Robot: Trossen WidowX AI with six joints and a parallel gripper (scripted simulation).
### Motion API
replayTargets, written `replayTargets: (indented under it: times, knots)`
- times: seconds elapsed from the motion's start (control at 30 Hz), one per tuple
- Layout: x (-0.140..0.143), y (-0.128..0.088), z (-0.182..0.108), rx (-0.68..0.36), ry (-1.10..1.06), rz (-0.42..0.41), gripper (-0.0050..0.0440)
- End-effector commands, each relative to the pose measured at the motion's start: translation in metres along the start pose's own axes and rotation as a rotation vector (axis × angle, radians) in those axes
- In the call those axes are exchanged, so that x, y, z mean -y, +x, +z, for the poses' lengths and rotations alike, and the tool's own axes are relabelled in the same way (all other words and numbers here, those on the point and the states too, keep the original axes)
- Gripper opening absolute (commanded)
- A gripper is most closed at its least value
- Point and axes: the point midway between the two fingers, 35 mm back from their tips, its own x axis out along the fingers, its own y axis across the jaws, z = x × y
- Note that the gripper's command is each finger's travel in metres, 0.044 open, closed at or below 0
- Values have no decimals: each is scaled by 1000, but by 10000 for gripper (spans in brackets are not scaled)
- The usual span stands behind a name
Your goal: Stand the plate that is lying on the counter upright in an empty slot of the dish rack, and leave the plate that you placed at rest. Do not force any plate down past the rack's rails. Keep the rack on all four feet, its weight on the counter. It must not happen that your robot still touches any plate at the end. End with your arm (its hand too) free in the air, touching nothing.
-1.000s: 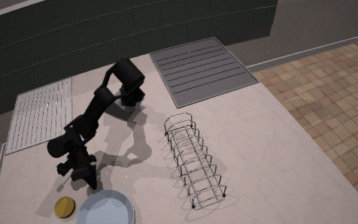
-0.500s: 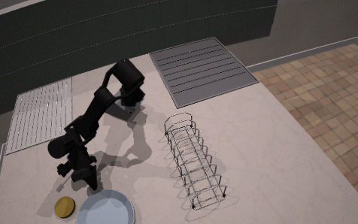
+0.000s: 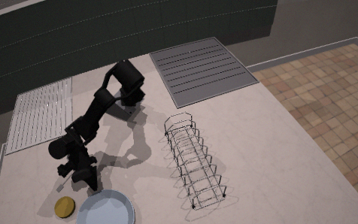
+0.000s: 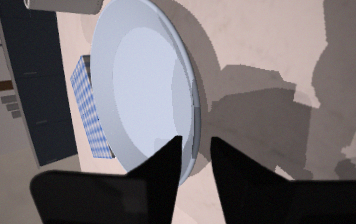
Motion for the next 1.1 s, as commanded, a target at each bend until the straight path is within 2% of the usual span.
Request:
replayTargets:
  times: [0.0, 1.07]
  knots:
    - [1, 1, 0, 3, 5, -1, 89]
    - [1, 7, 0, 3, 5, -1, 89]
